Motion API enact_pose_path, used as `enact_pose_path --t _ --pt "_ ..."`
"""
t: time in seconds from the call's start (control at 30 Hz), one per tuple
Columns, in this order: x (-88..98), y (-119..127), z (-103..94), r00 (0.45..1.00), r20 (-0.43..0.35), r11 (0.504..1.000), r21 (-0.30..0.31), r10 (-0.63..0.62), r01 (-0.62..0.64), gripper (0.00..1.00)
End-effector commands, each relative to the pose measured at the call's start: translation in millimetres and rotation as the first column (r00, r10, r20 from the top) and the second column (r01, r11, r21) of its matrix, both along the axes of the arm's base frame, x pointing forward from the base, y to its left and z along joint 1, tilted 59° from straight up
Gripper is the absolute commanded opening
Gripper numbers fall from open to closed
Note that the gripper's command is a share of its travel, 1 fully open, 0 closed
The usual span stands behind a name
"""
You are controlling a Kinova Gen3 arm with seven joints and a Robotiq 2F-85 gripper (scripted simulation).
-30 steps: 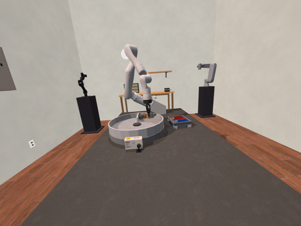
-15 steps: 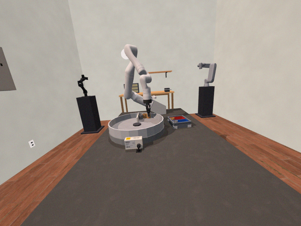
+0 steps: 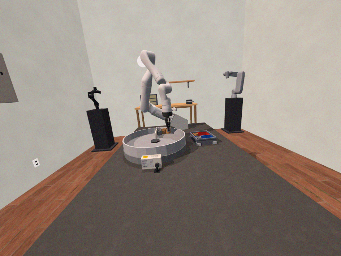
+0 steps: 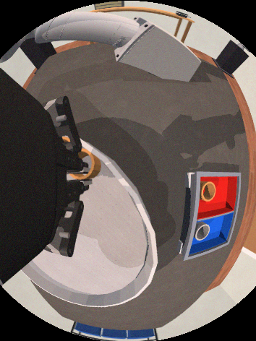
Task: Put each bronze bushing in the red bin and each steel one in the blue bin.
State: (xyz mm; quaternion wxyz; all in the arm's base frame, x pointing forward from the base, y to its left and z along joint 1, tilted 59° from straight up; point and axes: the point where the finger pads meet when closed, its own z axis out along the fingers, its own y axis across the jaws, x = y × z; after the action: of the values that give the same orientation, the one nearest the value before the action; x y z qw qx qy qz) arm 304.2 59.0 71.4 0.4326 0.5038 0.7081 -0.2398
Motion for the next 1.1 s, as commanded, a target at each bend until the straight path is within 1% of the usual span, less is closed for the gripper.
enact_pose_path --t 0.0,1.07 --pt "0.0 0.8 0.0 1.0 0.0 1.0 0.001 0.002 -0.002 0.0" --pt "-4.2 9.6 5.8 1.0 0.0 1.0 0.001 0.001 -0.001 0.0"
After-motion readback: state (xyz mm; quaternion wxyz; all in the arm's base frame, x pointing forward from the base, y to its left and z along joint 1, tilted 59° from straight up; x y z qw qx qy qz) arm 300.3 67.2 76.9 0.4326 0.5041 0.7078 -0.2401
